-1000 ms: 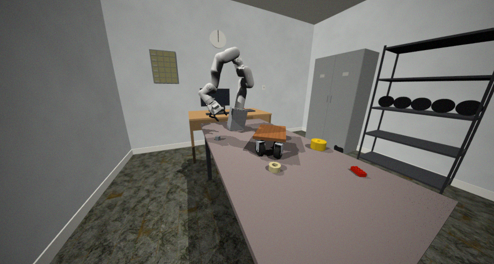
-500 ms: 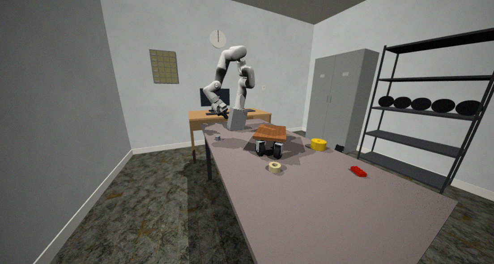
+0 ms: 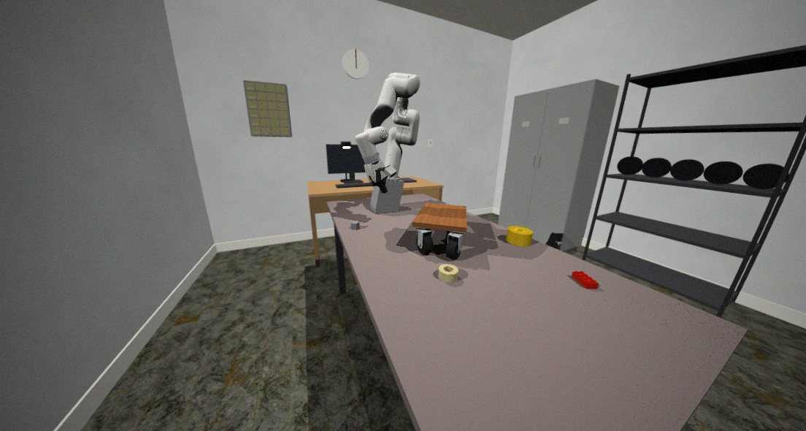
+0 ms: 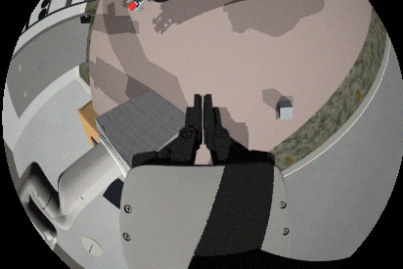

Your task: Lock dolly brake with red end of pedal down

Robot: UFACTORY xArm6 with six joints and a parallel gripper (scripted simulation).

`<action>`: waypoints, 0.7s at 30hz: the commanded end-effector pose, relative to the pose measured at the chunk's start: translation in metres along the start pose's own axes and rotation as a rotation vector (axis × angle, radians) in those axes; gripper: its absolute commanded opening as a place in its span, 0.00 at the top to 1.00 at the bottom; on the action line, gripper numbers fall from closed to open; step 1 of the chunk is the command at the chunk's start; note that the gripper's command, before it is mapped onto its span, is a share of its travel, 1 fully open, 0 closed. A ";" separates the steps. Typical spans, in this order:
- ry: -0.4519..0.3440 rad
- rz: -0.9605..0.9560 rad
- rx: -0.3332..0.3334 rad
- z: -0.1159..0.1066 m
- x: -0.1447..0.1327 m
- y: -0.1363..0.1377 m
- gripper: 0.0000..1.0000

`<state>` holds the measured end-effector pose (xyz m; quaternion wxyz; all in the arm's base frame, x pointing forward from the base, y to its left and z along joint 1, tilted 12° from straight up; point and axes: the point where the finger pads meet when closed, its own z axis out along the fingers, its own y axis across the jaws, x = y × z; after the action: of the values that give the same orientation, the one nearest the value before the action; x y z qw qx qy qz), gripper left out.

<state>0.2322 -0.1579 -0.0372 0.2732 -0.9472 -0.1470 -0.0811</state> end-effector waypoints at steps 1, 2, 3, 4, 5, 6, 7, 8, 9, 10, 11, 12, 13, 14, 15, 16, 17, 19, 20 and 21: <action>-0.123 -0.130 -0.074 0.006 0.042 -0.024 1.00; -0.123 -0.130 -0.074 0.006 0.042 -0.024 1.00; -0.123 -0.130 -0.074 0.006 0.042 -0.024 1.00; -0.157 -0.189 -0.100 0.010 0.057 -0.037 1.00; -0.157 -0.189 -0.100 0.010 0.057 -0.037 1.00; -0.157 -0.189 -0.100 0.010 0.057 -0.037 1.00; -0.186 -0.249 -0.126 0.015 0.072 -0.051 1.00; -0.186 -0.249 -0.126 0.015 0.072 -0.051 1.00; -0.186 -0.249 -0.126 0.015 0.072 -0.051 1.00; -0.210 -0.308 -0.150 0.019 0.085 -0.066 1.00; -0.210 -0.308 -0.150 0.019 0.085 -0.066 1.00; -0.210 -0.308 -0.150 0.019 0.085 -0.066 1.00; -0.229 -0.365 -0.174 0.024 0.097 -0.080 1.00; -0.229 -0.365 -0.174 0.024 0.097 -0.080 1.00; -0.229 -0.365 -0.174 0.024 0.097 -0.080 1.00; -0.243 -0.420 -0.194 0.028 0.107 -0.095 1.00; -0.243 -0.420 -0.194 0.028 0.107 -0.095 1.00; -0.253 -0.471 -0.213 0.032 0.116 -0.109 1.00; -0.253 -0.471 -0.213 0.032 0.116 -0.109 1.00; -0.259 -0.518 -0.229 0.036 0.124 -0.123 1.00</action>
<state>0.2980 -0.0472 0.0073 0.1545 -0.9203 -0.3571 -0.0409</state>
